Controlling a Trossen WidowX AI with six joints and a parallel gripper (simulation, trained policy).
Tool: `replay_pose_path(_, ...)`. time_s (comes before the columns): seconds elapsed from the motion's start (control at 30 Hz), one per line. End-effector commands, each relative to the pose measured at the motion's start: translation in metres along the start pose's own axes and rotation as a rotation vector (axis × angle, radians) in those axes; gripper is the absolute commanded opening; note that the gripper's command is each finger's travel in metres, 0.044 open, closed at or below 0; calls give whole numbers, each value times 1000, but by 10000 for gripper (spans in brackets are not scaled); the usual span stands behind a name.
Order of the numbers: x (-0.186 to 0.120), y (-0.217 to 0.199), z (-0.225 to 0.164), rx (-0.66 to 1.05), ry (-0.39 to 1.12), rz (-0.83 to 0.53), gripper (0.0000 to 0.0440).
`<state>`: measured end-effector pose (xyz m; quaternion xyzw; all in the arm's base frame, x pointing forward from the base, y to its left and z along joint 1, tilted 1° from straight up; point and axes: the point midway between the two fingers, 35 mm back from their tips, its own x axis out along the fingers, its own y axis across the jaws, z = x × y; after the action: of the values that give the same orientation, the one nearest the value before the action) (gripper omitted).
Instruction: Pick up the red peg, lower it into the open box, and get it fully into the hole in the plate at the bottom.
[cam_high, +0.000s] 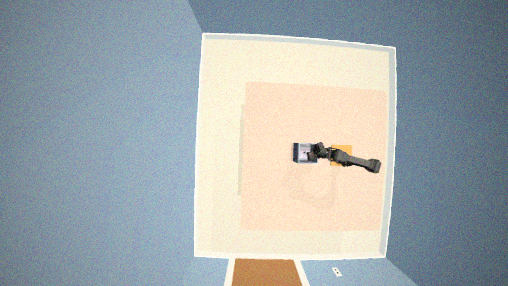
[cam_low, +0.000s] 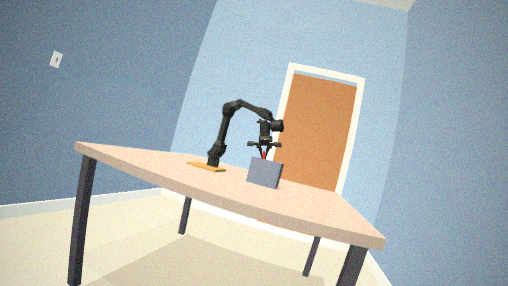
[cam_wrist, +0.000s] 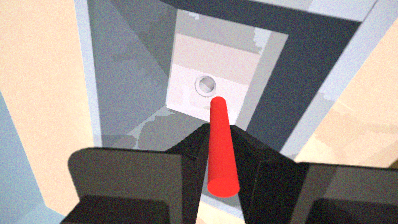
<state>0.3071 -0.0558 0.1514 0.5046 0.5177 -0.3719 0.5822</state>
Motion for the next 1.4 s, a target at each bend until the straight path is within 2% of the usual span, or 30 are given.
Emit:
replay_pose_path(0.0, 11, 0, 1, -9, 18, -9, 0)
replay_pose_path(0.67, 63, 12, 5, -108, 63, -32, 2)
replay_pose_path(0.8, 70, 10, 5, -121, 72, -52, 107)
replay_pose_path(0.87, 72, 9, 5, -123, 78, -61, 137)
replay_pose_path(1.37, 49, 27, 20, -119, 135, 6, 131)
